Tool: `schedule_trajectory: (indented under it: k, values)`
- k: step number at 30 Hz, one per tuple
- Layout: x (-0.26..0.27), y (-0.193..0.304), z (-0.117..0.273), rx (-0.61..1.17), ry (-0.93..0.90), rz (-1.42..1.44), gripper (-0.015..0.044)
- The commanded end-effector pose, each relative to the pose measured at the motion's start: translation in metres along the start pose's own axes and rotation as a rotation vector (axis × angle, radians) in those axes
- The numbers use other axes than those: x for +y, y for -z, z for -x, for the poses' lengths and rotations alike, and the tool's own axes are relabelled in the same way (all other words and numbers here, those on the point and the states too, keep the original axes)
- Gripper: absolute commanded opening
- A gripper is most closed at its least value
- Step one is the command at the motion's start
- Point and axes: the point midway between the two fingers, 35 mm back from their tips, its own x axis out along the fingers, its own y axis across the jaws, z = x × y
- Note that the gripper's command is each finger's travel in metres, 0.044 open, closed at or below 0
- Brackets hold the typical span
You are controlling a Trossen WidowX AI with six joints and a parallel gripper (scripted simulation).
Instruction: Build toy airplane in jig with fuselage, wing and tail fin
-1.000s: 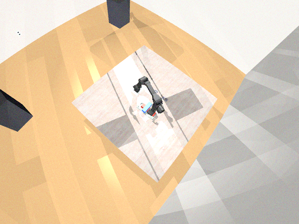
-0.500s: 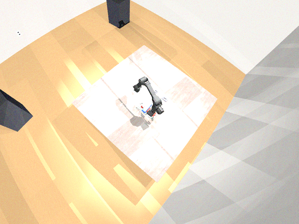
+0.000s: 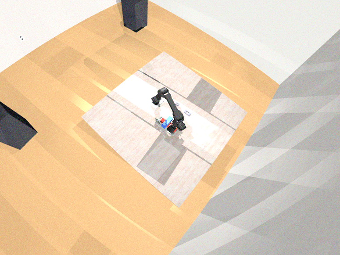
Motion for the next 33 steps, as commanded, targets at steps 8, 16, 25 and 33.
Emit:
schedule_trajectory:
  k: [8,16,25,33]
  values:
    - [0.000,0.000,0.000,0.000,0.000,0.000,0.0079]
    - [0.000,0.000,0.000,0.000,0.000,0.000,0.0260]
    - [-0.001,-0.003,0.017,0.000,0.000,0.001,0.0260]
    - [0.000,-0.002,0.090,0.001,0.002,0.003,0.0260]
